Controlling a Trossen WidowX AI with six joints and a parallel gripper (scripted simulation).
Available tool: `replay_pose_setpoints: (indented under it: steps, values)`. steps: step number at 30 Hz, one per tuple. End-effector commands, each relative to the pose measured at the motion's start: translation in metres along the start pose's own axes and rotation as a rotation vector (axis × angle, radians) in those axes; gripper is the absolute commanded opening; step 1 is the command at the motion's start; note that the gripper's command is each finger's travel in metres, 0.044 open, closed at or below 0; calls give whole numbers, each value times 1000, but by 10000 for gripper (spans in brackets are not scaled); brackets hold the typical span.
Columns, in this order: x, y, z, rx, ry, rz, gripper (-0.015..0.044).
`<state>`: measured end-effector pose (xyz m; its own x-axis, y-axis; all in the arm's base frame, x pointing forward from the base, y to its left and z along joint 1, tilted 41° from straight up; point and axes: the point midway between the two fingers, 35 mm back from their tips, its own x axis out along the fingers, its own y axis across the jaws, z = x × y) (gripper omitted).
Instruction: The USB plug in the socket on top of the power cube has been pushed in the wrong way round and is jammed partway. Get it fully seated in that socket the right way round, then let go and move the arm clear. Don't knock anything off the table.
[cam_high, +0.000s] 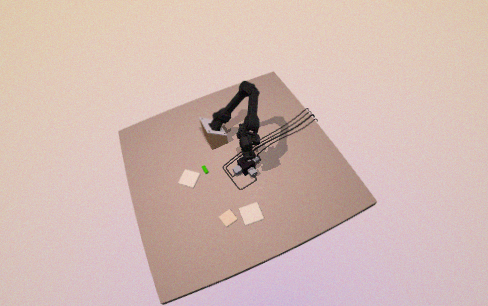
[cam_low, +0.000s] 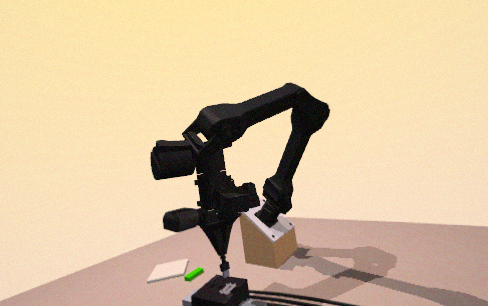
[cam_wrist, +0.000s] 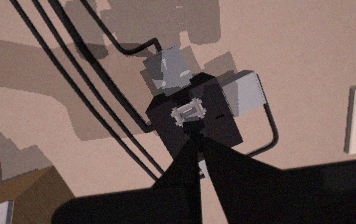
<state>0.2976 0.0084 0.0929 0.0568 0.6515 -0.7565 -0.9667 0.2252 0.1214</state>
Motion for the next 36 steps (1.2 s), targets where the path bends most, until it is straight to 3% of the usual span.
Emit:
replay_pose_setpoints:
  steps: [1,36]
  values:
    - [0,0,0,90,1,-1,0]
    - [0,0,0,1006,0,-1,0]
